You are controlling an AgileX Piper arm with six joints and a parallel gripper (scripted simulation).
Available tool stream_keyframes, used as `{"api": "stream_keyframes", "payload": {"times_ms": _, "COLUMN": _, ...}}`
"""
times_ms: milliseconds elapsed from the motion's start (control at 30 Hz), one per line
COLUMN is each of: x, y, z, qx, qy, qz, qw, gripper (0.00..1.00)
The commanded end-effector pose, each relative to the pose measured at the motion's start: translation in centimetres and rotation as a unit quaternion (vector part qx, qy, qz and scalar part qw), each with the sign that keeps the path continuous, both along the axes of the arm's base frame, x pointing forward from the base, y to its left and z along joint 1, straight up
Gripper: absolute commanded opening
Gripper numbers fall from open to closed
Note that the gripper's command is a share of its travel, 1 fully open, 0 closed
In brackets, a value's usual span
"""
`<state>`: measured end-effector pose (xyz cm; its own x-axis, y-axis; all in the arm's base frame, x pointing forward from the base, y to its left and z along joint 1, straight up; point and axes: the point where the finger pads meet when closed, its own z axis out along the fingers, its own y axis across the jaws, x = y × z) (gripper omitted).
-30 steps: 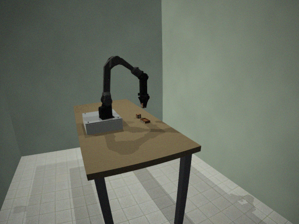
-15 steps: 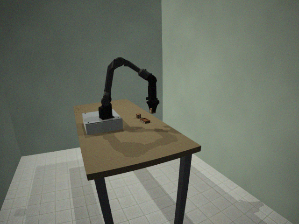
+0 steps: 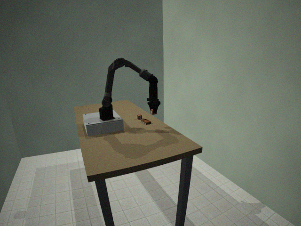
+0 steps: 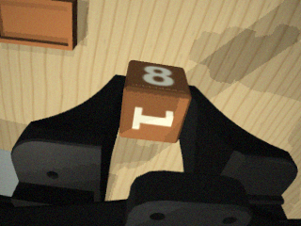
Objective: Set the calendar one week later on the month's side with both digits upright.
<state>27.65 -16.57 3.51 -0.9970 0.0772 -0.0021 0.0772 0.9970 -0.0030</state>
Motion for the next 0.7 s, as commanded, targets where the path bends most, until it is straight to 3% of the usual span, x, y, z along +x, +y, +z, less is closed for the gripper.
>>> {"api": "stream_keyframes", "payload": {"times_ms": 0, "x": 0.0, "y": 0.1, "z": -0.3, "qx": 0.001, "qy": 0.001, "qz": 0.000, "qw": 1.000, "gripper": 0.36}}
{"api": "stream_keyframes", "payload": {"times_ms": 233, "x": 0.0, "y": 0.1, "z": -1.3, "qx": 0.001, "qy": 0.001, "qz": 0.000, "qw": 1.000, "gripper": 0.36}}
{"api": "stream_keyframes", "payload": {"times_ms": 567, "x": 0.0, "y": 0.0, "z": -5.7, "qx": 0.001, "qy": 0.001, "qz": 0.000, "qw": 1.000, "gripper": 0.36}}
{"api": "stream_keyframes", "payload": {"times_ms": 667, "x": 0.0, "y": 0.0, "z": -6.2, "qx": 0.001, "qy": 0.001, "qz": 0.000, "qw": 1.000, "gripper": 0.36}}
